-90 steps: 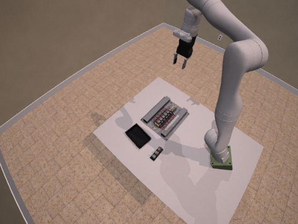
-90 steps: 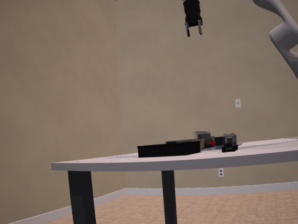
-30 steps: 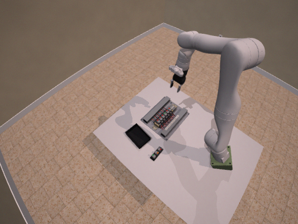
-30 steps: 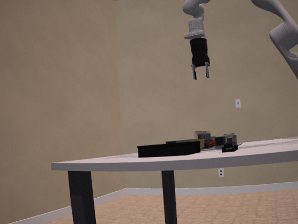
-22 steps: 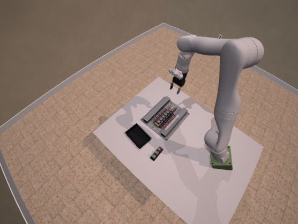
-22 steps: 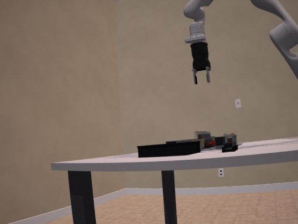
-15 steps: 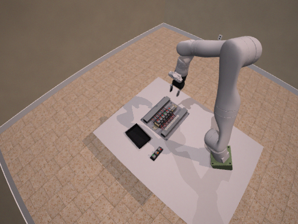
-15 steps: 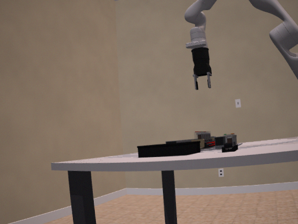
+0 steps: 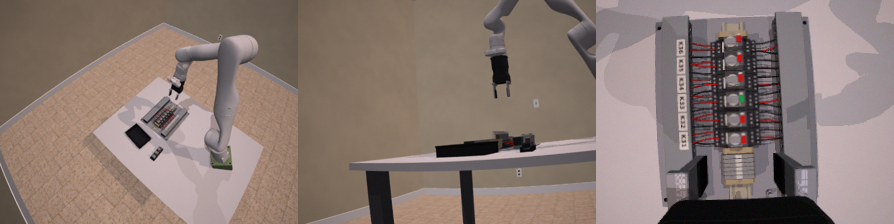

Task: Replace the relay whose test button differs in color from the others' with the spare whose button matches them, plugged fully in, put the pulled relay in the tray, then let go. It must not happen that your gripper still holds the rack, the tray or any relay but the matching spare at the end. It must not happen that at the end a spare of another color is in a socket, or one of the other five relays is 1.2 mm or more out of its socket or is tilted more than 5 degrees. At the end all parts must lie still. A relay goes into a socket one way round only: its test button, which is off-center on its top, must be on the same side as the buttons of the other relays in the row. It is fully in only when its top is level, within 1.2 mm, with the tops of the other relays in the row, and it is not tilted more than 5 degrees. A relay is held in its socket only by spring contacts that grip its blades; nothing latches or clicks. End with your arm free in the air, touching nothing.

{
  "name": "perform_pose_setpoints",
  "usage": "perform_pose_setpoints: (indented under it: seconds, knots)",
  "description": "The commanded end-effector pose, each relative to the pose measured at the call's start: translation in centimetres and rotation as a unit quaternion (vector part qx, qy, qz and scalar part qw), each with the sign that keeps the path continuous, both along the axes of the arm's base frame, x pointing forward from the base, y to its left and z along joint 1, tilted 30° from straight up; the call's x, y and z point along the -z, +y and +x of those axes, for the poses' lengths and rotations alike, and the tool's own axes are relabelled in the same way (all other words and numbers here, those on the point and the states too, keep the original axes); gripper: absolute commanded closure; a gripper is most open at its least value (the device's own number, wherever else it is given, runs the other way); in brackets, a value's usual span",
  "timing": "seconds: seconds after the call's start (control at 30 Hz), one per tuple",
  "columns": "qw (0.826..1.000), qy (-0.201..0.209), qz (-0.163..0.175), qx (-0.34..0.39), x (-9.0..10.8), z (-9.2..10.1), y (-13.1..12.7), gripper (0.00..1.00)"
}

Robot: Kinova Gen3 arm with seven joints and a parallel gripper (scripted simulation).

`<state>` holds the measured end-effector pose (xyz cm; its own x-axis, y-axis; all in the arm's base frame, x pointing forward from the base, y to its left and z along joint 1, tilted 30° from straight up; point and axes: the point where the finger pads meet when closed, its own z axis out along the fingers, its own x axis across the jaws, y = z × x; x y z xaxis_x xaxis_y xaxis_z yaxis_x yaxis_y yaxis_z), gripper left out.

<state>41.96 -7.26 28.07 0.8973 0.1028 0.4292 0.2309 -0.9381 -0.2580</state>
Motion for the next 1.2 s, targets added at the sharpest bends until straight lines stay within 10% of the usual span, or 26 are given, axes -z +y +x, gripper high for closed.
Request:
perform_pose_setpoints:
  seconds: [0.0, 1.17]
  knots:
    - [1.0, 0.002, 0.003, -0.01, 0.7, 0.2, 1.1, 0.0]
    - [1.0, 0.003, 0.004, -0.012, 0.6, 0.1, 1.3, 0.0]
